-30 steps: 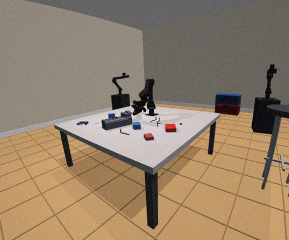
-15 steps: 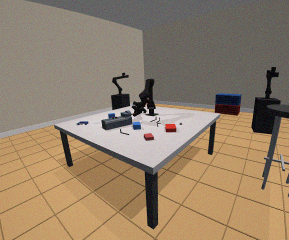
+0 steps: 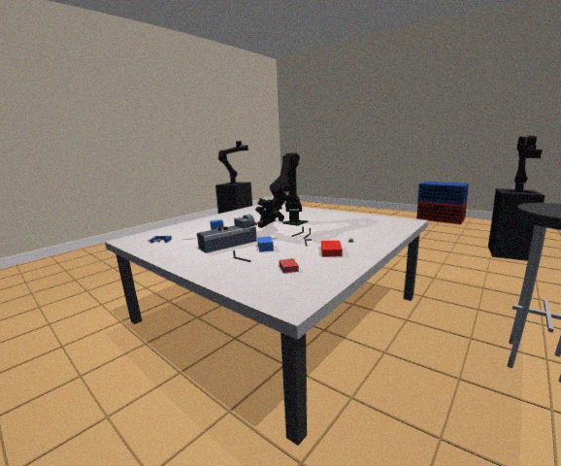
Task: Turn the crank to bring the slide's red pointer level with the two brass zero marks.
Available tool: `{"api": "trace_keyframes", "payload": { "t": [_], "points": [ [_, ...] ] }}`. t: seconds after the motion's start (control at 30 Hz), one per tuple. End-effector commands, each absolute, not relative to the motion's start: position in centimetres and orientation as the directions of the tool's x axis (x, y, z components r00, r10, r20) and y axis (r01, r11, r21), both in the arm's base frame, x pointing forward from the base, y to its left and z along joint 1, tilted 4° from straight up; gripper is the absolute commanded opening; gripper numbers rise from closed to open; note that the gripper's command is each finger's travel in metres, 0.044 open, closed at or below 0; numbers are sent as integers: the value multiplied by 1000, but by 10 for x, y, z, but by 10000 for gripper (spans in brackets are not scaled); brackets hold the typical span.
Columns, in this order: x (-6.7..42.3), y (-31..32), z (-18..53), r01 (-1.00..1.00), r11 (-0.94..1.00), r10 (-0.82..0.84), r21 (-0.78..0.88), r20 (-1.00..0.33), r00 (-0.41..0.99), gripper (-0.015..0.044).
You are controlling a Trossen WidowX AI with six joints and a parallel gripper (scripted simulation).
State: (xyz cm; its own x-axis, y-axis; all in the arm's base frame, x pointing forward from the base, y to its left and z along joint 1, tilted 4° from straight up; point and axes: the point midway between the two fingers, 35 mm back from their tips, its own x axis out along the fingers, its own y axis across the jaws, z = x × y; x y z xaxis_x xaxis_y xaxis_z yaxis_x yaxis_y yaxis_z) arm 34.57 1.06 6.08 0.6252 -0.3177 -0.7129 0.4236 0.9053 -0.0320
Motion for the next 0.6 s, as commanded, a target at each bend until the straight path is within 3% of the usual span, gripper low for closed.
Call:
{"api": "trace_keyframes", "payload": {
  "t": [0.0, 0.57],
  "points": [
    [345, 8, 52, 423, 905, -318, -41, -724, 612, 0],
    [342, 3, 46, 423, 905, -319, -41, -724, 612, 0]
  ]
}}
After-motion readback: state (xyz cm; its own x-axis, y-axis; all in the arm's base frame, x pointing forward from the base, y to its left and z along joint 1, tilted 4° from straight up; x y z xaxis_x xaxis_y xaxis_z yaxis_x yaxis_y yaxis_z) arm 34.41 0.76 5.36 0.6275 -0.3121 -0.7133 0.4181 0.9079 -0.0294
